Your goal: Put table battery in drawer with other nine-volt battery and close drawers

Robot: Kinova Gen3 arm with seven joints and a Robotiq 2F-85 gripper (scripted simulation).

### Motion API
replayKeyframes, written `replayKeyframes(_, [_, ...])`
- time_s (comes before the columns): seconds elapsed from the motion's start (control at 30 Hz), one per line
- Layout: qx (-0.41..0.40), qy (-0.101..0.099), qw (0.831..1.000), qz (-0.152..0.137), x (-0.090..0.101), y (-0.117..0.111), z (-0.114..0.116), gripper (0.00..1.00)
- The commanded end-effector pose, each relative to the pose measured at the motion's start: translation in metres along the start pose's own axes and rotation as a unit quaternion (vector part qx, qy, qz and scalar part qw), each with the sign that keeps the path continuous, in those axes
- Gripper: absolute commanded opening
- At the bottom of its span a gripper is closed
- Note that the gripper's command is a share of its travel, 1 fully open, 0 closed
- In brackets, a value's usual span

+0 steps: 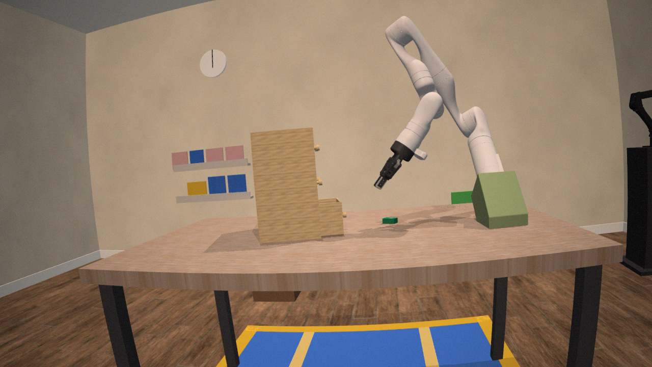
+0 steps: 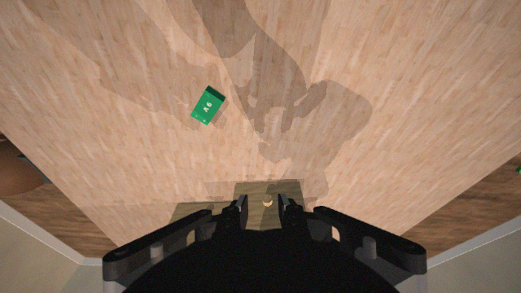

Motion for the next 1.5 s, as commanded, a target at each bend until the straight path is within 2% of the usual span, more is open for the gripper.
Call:
replayKeyframes(0.0, [0.0, 0.002, 1.0, 0.007, 0.005, 0.007, 0.001, 0.33])
replayKeyframes(0.43, [0.001, 0.007, 0.998, 0.068, 0.025, 0.02, -0.001, 0.33])
replayKeyframes(0.5, [0.001, 0.007, 0.998, 0.068, 0.025, 0.02, -0.001, 0.33])
replayKeyframes(1.0, [0.002, 0.015, 0.991, 0.134, 0.044, 0.035, -0.001, 0.33])
replayKeyframes(1.07, [0.002, 0.015, 0.991, 0.134, 0.044, 0.035, -0.001, 0.33])
replayKeyframes(1.4, [0.003, 0.02, 0.981, 0.193, 0.061, 0.046, -0.002, 0.33])
replayKeyframes(1.47, [0.005, 0.015, 0.978, 0.209, 0.065, 0.048, -0.005, 0.33])
Point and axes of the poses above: the point where the finger pads meet when closed, its own x axis back along the fingers, its own z axis across the jaws, y = z × x, the point moved 10 cm from there along x, back along the fingers, and after that the axes turned 3 degrees about x, right-handed, at the moved point
